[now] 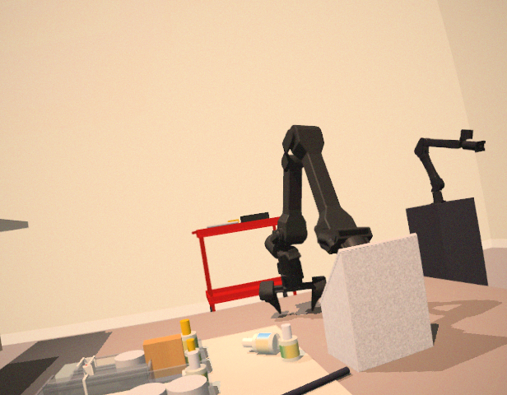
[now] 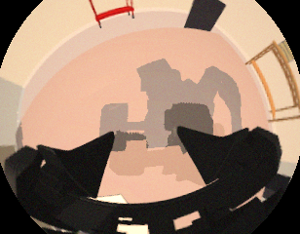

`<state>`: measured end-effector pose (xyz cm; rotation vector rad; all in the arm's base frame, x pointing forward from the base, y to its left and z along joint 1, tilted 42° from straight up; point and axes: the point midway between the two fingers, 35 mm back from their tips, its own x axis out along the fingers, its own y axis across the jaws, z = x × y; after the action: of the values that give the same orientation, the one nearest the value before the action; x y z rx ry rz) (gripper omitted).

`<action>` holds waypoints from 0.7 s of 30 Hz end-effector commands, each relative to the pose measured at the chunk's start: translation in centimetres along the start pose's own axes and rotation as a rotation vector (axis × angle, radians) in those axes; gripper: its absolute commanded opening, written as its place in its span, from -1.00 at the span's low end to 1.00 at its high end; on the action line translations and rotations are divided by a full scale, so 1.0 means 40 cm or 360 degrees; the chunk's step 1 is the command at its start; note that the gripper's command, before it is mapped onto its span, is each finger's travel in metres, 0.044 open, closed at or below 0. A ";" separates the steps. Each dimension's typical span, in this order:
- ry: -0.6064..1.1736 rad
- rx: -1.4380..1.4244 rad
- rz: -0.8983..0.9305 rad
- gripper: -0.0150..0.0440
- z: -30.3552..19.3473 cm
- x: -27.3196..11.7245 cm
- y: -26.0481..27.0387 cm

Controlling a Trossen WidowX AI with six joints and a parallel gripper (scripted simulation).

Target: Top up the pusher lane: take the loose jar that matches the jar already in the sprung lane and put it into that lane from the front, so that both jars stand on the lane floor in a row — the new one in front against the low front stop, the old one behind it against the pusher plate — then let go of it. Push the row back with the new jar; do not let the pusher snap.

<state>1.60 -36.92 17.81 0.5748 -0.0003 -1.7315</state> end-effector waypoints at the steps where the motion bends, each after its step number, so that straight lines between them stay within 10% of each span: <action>1: 0.0140 -0.0060 0.0194 1.00 -0.066 -0.040 0.122; 21: 0.0885 -0.0740 0.0306 1.00 -0.564 -0.426 0.245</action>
<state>21.48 -19.12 8.59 0.7004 0.6202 -1.2782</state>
